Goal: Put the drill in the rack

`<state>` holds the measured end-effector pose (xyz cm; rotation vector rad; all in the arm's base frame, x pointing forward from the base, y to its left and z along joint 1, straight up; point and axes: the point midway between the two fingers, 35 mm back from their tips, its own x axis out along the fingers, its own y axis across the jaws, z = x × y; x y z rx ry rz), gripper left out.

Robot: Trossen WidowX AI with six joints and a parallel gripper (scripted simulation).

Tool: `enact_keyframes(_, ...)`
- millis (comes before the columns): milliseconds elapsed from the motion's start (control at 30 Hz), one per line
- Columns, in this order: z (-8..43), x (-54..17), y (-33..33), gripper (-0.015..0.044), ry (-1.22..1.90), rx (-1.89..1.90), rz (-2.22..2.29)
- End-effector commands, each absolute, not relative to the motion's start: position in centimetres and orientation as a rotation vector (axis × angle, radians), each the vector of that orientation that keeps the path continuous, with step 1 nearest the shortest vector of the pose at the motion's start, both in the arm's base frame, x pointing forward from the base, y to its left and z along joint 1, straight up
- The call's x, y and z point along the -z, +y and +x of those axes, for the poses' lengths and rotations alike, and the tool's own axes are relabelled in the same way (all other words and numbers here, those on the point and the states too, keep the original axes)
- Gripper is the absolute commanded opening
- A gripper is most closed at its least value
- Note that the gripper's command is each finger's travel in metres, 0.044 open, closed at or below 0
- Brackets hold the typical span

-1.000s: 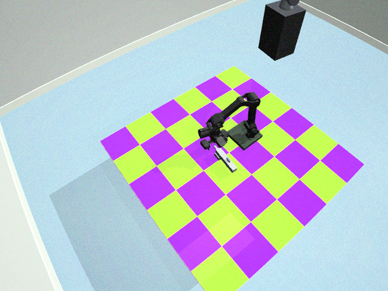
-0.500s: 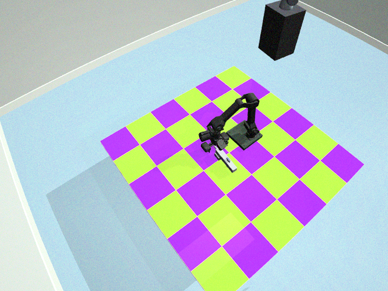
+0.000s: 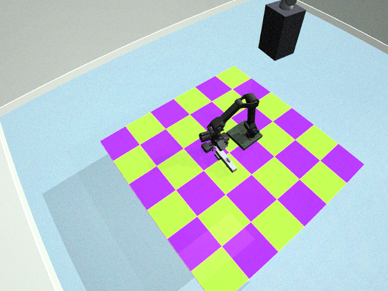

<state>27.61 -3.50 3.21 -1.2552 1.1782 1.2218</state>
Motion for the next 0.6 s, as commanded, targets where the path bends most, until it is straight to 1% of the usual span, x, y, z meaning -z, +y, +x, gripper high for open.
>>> enact_keyframes(0, 27.63, -3.26, -3.5, 0.0099, 1.178, -1.221, -1.256)
enact_keyframes(100, 27.63, -3.26, -3.5, 0.002, 1.178, -1.221, -1.256)
enact_keyframes(200, 27.63, -3.26, -3.5, 0.0, 1.178, -1.221, -1.256)
enact_keyframes(567, 27.65, -3.23, -4.33, 0.0, 1.179, -1.221, -1.25)
